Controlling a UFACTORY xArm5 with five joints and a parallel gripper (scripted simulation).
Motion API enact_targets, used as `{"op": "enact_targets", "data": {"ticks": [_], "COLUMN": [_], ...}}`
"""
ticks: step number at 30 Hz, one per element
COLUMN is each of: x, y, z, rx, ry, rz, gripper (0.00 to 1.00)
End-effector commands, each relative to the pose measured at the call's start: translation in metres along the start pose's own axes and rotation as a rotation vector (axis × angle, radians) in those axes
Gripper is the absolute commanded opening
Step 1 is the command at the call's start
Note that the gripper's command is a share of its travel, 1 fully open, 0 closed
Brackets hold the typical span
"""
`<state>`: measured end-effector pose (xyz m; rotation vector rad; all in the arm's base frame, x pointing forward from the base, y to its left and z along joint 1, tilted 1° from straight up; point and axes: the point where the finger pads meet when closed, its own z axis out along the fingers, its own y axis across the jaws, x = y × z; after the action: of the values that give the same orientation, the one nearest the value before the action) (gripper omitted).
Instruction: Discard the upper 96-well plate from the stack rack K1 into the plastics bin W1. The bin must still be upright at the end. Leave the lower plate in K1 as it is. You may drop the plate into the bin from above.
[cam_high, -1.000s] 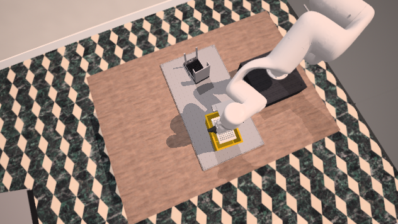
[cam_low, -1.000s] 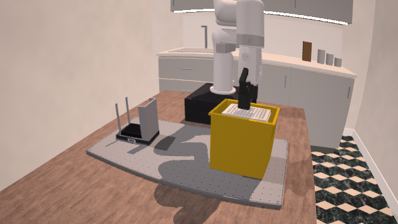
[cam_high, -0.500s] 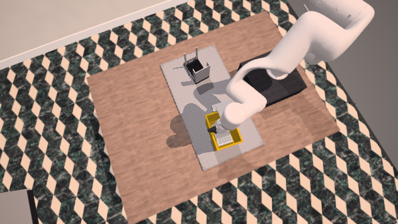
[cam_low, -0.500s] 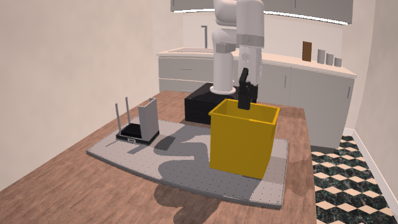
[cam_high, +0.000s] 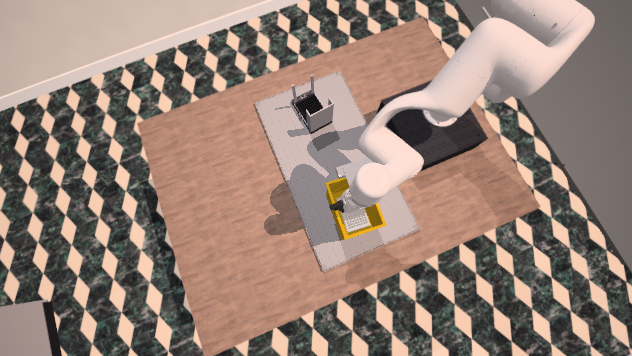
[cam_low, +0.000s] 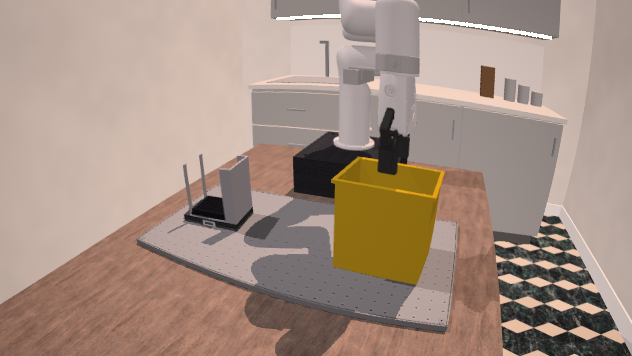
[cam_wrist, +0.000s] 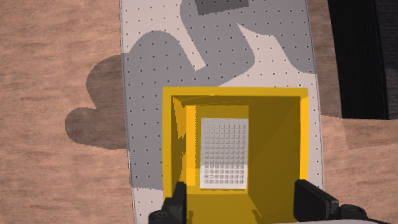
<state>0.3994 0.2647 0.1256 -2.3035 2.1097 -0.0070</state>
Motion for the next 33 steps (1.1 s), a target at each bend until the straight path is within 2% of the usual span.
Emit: {"op": "enact_targets", "data": {"ticks": [1, 18, 33], "x": [-0.001, 0.000, 0.000], "y": [-0.001, -0.001, -0.001], "z": [-0.002, -0.042, -0.042], "rx": [0.004, 0.004, 0.004], "ry": [-0.002, -0.002, -0.002], "rz": [0.000, 0.000, 0.000], "gripper": [1.00, 1.00, 1.00]}}
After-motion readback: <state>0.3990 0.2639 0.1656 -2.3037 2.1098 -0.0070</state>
